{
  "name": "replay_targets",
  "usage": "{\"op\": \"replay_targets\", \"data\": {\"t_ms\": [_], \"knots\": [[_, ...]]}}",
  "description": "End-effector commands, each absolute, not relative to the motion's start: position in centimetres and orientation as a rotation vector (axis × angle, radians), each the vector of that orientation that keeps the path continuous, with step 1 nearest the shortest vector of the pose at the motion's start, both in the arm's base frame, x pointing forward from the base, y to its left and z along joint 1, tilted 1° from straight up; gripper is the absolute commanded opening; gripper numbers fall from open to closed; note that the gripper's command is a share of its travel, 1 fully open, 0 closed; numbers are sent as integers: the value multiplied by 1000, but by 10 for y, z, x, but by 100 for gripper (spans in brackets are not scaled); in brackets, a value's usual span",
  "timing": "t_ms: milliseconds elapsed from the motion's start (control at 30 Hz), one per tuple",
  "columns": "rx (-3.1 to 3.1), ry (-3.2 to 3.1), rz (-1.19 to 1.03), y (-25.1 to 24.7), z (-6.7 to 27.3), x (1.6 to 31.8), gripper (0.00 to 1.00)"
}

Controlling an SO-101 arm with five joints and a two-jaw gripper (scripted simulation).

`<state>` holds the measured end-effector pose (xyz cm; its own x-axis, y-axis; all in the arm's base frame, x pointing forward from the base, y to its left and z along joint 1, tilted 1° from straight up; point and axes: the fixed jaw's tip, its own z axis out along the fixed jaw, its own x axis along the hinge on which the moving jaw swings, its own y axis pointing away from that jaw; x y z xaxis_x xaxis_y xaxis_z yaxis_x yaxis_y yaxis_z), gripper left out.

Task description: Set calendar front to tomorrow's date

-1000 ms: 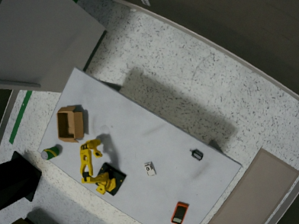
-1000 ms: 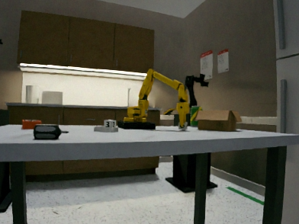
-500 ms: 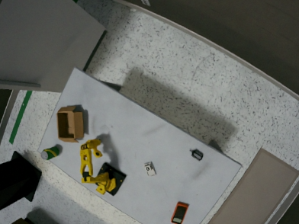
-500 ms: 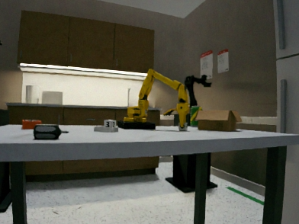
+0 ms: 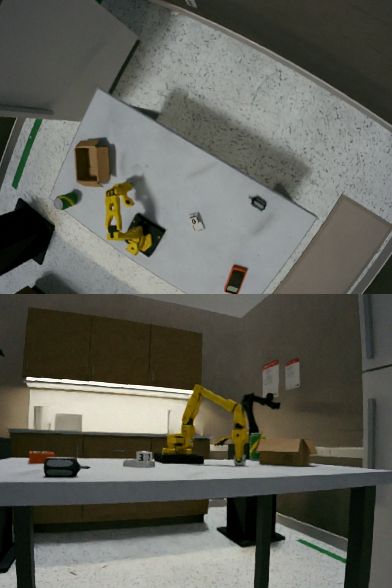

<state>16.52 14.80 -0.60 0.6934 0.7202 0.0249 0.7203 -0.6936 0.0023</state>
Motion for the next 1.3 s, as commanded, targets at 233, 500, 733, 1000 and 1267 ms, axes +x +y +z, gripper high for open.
{"op": "replay_targets", "data": {"t_ms": [233,500,733,1000,1267], "knots": [[-2893,-1234,14,143,-13,161,26],[-2893,-1234,14,143,-13,161,32],[-2893,-1234,14,143,-13,161,36],[-2893,-1234,14,143,-12,162,36],[-2893,-1234,14,145,2,163,36]]}}
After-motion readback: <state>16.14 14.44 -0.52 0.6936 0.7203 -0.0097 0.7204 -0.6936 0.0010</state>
